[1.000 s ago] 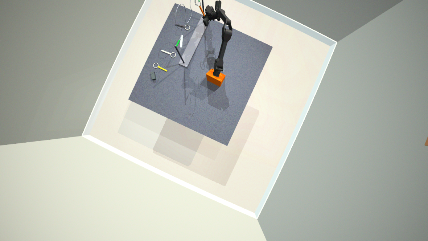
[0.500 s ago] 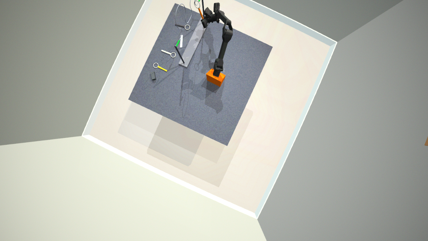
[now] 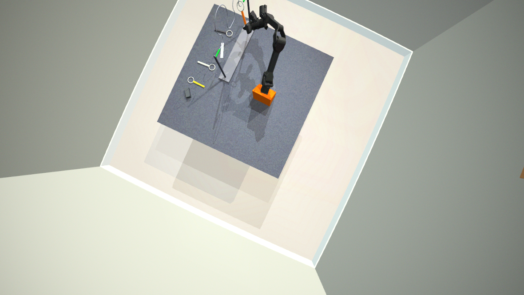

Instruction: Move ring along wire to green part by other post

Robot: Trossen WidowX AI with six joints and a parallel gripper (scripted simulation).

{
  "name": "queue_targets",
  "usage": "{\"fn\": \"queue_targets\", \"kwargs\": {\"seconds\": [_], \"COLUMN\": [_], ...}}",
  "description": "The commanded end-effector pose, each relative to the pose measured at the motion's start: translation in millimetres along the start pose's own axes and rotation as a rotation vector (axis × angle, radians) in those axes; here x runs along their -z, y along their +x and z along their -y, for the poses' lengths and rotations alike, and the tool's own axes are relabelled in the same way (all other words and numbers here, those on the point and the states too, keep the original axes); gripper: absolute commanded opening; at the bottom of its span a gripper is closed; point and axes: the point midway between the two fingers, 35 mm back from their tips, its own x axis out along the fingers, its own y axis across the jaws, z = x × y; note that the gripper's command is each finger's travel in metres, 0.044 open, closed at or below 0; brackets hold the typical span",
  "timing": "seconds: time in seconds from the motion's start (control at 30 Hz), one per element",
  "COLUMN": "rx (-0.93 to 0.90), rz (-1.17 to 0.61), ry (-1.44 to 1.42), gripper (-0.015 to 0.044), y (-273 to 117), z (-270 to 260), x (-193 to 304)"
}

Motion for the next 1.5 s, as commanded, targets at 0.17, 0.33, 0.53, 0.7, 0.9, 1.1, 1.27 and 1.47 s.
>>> {"fn": "queue_targets", "kwargs": {"seconds": [0.17,0.33,0.53,0.7,0.9,1.1,1.27,1.47], "rx": [-0.119,-0.177,-0.247,-0.306,-0.377,-0.438,-0.481,-0.516], "rz": [0.004,0.006,0.007,0.008,0.009,0.01,0.01,0.01], "ry": [0.201,0.305,0.43,0.537,0.664,0.775,0.853,0.918], "gripper": [-0.015,-0.015,-0.015,-0.015,-0.015,-0.015,-0.015,-0.015], "y": [-2,-5,-9,-14,-21,-28,-33,-38], "z": [-37,-54,-74,-90,-107,-121,-129,-135], "x": [-3,-7,-15,-24,-36,-49,-58,-67]}}
